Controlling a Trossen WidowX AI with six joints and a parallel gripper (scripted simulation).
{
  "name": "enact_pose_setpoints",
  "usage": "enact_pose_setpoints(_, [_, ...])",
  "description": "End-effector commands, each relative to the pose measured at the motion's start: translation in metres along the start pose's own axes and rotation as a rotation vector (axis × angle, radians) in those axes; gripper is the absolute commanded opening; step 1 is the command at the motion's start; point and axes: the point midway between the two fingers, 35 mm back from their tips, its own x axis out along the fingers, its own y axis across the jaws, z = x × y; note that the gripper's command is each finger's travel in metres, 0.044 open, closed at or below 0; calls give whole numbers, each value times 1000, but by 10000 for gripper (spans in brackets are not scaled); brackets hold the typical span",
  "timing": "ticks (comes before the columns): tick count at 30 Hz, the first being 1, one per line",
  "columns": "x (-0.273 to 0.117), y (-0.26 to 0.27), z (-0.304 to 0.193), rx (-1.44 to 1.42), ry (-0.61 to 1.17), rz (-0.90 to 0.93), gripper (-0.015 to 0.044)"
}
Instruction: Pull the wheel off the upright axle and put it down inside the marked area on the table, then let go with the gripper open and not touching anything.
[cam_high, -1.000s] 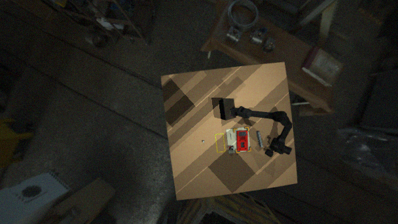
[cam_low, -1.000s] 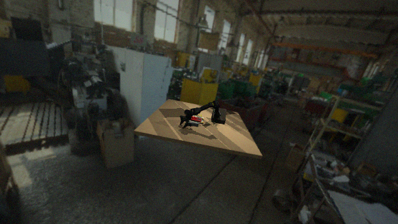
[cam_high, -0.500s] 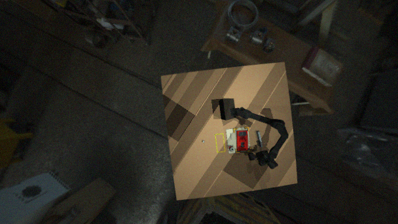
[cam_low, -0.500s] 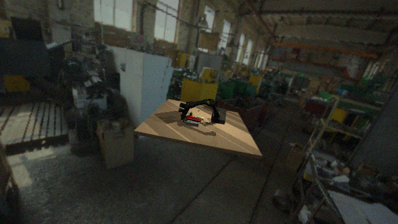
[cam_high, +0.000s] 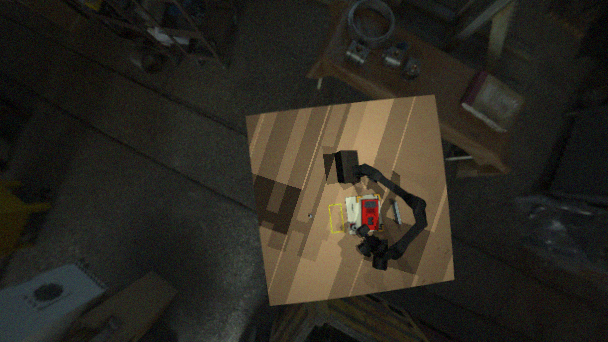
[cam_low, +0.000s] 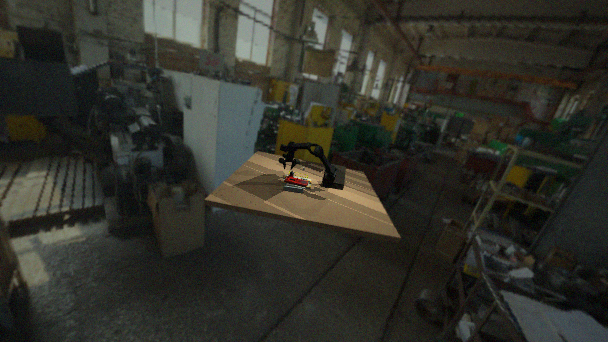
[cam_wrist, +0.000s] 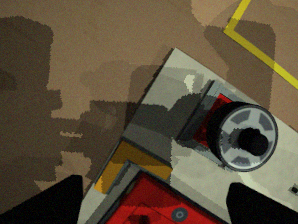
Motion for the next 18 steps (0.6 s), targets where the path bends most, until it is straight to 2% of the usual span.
enact_pose_setpoints(1, [-15, -31, 21, 275, 69, -13, 300])
enact_pose_setpoints(5, [-24, -55, 32, 473, 127, -27, 300])
enact_pose_setpoints(18, [-19, -56, 23, 474, 127, -27, 300])
